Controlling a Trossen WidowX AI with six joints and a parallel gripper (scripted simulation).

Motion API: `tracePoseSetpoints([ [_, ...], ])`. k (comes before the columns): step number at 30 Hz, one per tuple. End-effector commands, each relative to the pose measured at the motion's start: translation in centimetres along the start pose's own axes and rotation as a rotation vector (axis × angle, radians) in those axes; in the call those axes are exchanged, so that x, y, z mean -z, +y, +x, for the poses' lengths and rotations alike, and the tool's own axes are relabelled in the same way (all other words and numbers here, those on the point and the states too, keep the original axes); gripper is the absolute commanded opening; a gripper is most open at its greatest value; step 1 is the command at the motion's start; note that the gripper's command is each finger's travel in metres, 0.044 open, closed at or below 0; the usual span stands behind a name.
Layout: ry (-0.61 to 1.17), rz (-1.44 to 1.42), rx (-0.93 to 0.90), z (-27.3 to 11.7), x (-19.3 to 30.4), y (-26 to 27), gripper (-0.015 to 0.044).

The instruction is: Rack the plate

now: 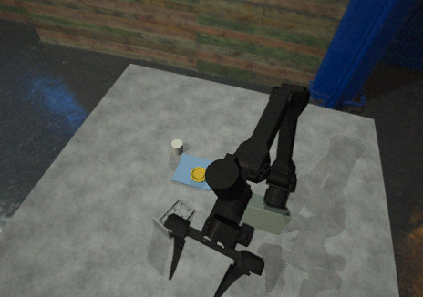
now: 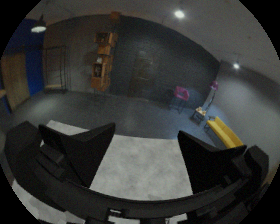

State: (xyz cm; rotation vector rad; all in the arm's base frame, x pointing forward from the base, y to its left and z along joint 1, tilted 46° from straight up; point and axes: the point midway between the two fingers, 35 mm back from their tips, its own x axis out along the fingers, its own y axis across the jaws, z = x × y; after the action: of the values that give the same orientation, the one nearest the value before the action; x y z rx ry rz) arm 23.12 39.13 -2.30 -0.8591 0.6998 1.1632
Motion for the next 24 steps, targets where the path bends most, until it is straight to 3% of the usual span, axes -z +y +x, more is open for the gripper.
tracePoseSetpoints([
  [1,0.074,0.090,0.055,-0.7,2.3,-2.5,0.0400],
  [24,0.497,0.659,0.398,-8.9,17.7,-14.0,0.0400],
])
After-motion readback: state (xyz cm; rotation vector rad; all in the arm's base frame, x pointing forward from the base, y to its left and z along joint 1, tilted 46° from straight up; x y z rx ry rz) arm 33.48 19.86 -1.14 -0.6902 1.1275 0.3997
